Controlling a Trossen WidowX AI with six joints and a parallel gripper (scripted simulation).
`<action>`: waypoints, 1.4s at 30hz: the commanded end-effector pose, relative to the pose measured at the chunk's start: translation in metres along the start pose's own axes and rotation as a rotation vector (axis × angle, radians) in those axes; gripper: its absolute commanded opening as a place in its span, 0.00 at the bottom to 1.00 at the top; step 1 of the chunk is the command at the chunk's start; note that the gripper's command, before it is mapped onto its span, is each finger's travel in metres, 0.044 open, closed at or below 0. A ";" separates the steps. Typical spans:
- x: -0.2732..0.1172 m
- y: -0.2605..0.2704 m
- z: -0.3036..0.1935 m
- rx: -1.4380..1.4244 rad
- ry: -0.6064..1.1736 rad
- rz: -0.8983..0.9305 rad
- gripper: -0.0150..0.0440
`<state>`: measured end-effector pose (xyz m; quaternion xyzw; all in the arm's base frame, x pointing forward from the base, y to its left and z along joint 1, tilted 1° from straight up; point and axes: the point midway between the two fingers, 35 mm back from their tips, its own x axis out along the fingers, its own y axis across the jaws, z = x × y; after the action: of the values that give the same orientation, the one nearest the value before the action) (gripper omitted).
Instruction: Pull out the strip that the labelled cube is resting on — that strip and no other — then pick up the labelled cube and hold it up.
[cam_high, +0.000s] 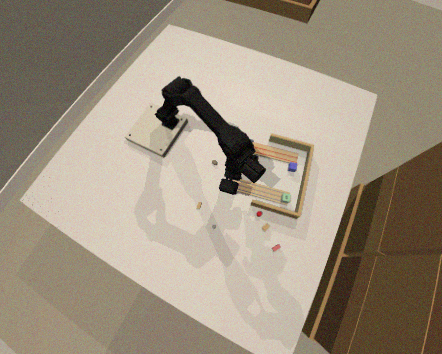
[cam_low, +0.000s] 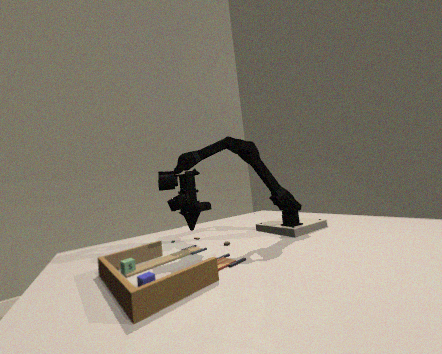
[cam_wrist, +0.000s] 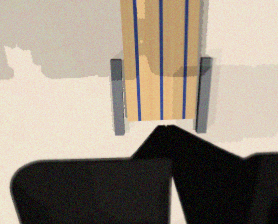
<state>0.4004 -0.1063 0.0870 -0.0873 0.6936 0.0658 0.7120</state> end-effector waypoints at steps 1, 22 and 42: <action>0.001 -0.002 0.002 -0.010 0.006 0.009 0.25; 0.035 -0.003 0.005 -0.010 0.006 0.009 0.25; 0.067 -0.004 0.005 -0.010 0.006 0.009 0.25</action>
<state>0.4098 -0.1119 0.0297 -0.0903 0.6924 0.0683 0.7126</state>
